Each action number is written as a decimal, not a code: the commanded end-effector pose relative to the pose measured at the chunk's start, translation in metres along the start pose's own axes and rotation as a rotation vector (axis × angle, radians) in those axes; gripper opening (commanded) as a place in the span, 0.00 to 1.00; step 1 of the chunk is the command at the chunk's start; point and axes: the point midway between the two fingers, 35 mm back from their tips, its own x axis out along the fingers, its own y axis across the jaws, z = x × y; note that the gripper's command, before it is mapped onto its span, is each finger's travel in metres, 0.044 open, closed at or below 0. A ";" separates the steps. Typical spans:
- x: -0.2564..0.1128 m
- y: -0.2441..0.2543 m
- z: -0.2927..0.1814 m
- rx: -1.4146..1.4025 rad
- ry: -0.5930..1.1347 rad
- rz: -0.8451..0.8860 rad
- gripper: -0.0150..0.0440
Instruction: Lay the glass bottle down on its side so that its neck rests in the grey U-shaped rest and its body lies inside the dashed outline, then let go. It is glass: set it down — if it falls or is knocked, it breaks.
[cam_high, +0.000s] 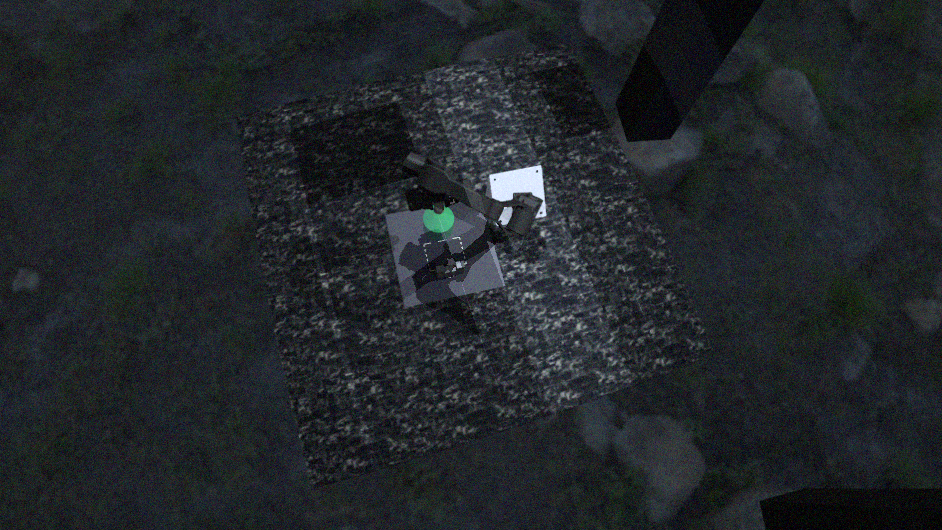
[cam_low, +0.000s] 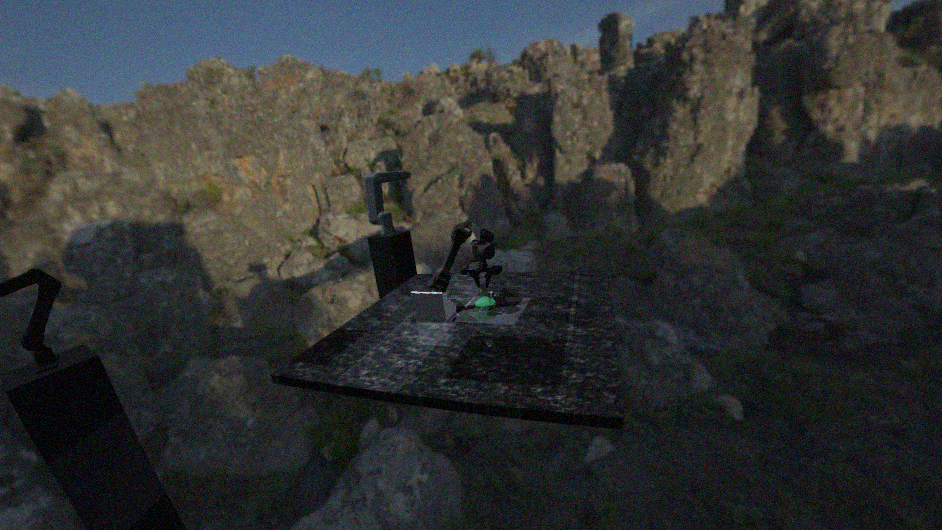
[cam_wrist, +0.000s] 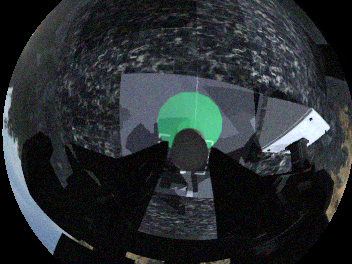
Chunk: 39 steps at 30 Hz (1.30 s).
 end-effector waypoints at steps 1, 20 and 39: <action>0.000 0.000 -0.001 0.005 0.004 0.001 0.47; 0.000 0.000 -0.001 0.005 0.004 0.001 0.47; -0.005 0.000 -0.020 0.000 -0.016 -0.005 0.47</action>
